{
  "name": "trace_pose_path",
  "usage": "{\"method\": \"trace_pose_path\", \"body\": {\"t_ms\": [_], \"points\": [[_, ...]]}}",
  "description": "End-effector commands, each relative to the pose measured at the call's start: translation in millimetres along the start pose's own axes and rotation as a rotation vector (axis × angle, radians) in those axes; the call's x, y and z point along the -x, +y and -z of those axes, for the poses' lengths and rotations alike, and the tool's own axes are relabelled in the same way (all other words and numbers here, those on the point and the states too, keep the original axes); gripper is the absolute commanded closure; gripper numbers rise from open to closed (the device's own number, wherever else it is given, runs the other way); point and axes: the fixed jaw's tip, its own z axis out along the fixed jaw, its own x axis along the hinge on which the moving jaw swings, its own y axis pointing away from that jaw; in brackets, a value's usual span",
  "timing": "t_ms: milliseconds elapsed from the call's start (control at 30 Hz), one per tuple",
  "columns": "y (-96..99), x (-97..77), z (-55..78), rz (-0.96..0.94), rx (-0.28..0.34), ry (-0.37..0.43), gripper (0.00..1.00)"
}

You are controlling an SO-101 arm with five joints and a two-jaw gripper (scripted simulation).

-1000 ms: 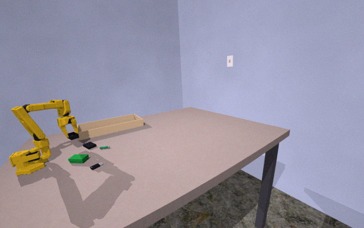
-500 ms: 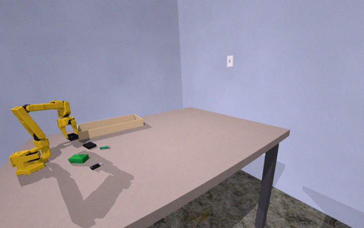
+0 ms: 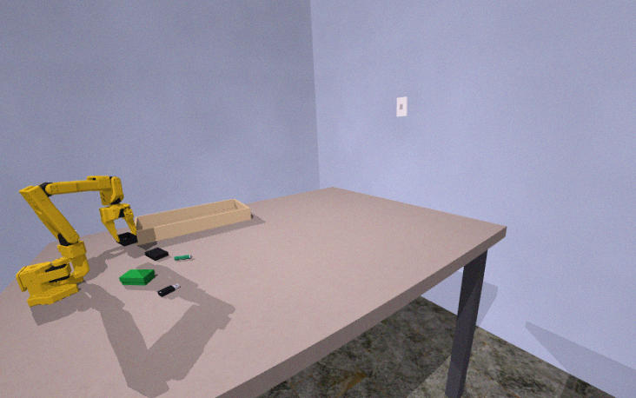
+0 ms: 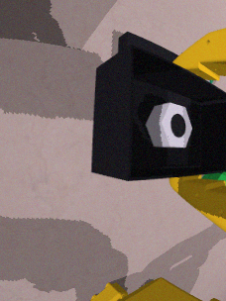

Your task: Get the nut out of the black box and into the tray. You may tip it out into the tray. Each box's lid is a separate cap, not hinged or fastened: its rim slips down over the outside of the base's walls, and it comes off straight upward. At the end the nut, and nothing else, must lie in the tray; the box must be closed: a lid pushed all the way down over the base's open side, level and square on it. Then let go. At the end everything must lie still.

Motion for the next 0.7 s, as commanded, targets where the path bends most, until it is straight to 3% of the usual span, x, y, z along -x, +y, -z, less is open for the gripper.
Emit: {"method": "trace_pose_path", "body": {"t_ms": [0, 667], "points": [[-3.2, 2.4, 4.1, -0.001, -0.046, -0.012, 0.8], [-6.5, 8.2, 5.2, -0.095, -0.045, -0.015, 0.8]]}}
